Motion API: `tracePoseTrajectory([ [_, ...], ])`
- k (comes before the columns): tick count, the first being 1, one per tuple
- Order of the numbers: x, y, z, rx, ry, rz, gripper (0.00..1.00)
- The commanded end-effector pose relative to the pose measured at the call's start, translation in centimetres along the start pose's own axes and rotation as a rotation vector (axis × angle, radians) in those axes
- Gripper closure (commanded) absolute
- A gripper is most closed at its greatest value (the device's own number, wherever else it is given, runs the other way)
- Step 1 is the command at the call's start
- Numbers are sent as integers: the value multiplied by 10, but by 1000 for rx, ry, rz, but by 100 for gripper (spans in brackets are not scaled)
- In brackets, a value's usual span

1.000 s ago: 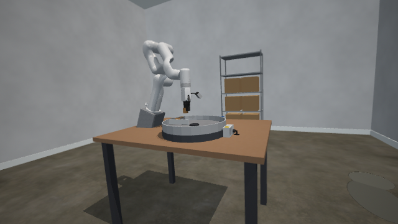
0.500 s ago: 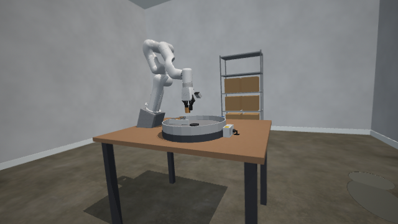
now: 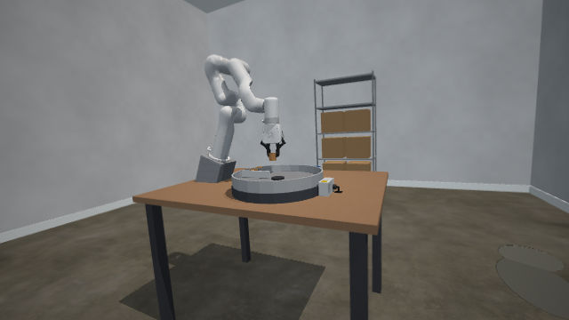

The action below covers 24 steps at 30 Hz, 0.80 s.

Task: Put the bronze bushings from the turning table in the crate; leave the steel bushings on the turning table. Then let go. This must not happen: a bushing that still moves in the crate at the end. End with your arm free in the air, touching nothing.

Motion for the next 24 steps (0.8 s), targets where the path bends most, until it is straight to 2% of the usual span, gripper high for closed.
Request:
tracePoseTrajectory([
  [1, 3, 1, 6, -2, 167, 15, 100],
  [5, 5, 2, 8, -2, 240, 15, 100],
  [7, 8, 2, 12, -2, 372, 16, 100],
  [20, 21, 3, 26, -1, 832, 18, 100],
  [22, 21, 3, 26, -1, 832, 18, 100],
  [24, 25, 3, 30, -1, 964, 19, 100],
])
Point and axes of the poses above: the point where the finger pads meet when closed, its own y axis back along the fingers, its own z axis across the jaws, x = y × z, the point moved 7 cm from there along y, back along the fingers, and after that the axes turned 2 degrees about y, right-handed, at the moved point
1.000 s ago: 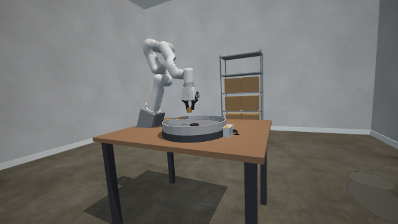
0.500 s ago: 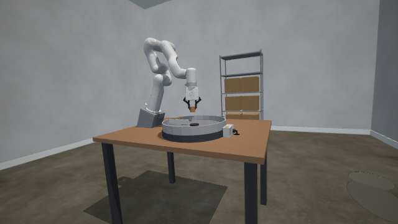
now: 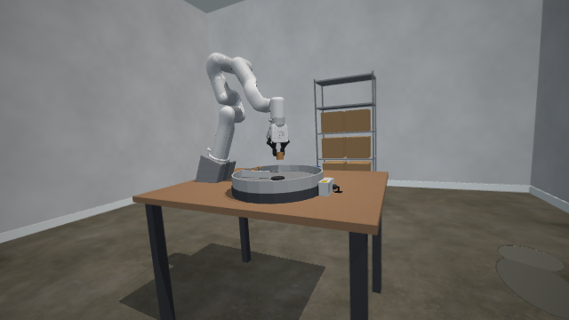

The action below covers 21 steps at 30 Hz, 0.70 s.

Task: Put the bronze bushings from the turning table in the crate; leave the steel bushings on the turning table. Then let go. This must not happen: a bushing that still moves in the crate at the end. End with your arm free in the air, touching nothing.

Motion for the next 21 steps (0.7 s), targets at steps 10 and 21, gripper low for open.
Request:
tracePoseTrajectory([
  [10, -2, 2, 21, -12, 496, 9, 100],
  [21, -1, 2, 37, -13, 870, 9, 100],
])
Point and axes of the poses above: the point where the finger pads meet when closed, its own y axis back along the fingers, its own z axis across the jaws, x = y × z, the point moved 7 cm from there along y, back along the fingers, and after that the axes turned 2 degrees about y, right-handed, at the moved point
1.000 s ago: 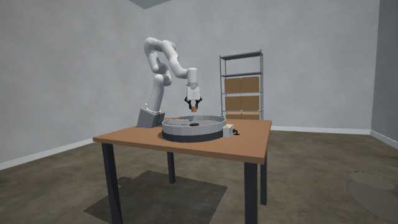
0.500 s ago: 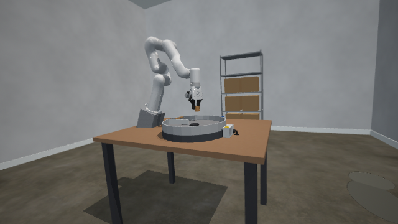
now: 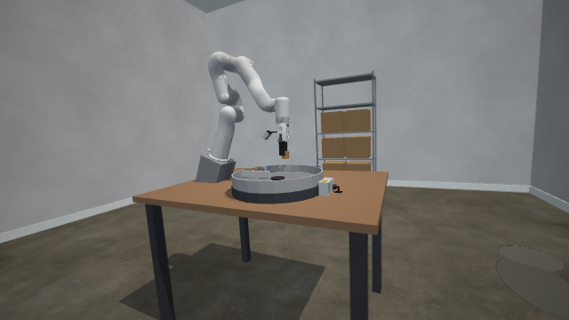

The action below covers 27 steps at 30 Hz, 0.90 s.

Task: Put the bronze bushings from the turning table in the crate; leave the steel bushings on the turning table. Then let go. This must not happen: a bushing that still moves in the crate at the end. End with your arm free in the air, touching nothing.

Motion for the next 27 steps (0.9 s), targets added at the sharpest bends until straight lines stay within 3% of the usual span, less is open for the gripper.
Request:
tracePoseTrajectory([
  [1, -6, 1, 4, -14, 167, -1, 100],
  [27, -28, 2, 37, -11, 1057, -6, 100],
])
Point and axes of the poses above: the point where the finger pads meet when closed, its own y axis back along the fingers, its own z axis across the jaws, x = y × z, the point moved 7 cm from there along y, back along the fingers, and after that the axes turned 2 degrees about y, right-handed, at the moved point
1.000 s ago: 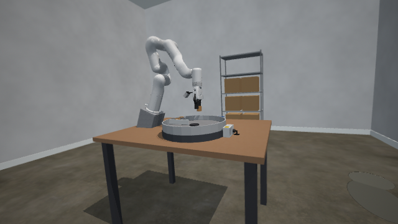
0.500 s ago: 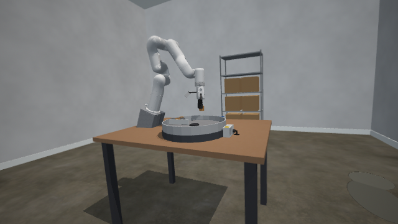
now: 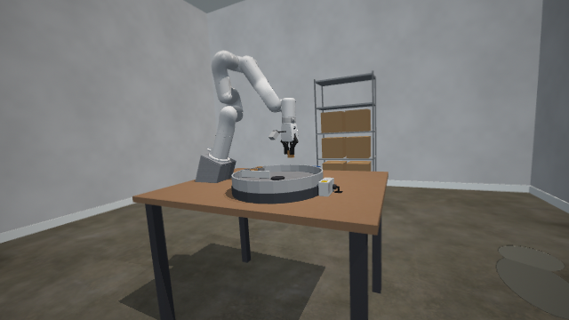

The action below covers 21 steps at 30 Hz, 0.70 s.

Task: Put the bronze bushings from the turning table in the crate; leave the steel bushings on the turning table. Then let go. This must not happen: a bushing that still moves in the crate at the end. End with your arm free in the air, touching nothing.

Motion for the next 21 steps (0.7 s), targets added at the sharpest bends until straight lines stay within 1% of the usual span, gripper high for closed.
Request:
tracePoseTrajectory([
  [1, -4, 1, -2, -8, 93, -11, 100],
  [2, -9, 1, -1, -7, 192, -11, 100],
  [16, -32, 1, 1, -2, 689, -12, 100],
  [18, -32, 1, 1, -2, 689, -12, 100],
  [19, -36, 1, 2, -1, 782, -12, 100],
  [21, -39, 1, 3, 0, 843, -12, 100],
])
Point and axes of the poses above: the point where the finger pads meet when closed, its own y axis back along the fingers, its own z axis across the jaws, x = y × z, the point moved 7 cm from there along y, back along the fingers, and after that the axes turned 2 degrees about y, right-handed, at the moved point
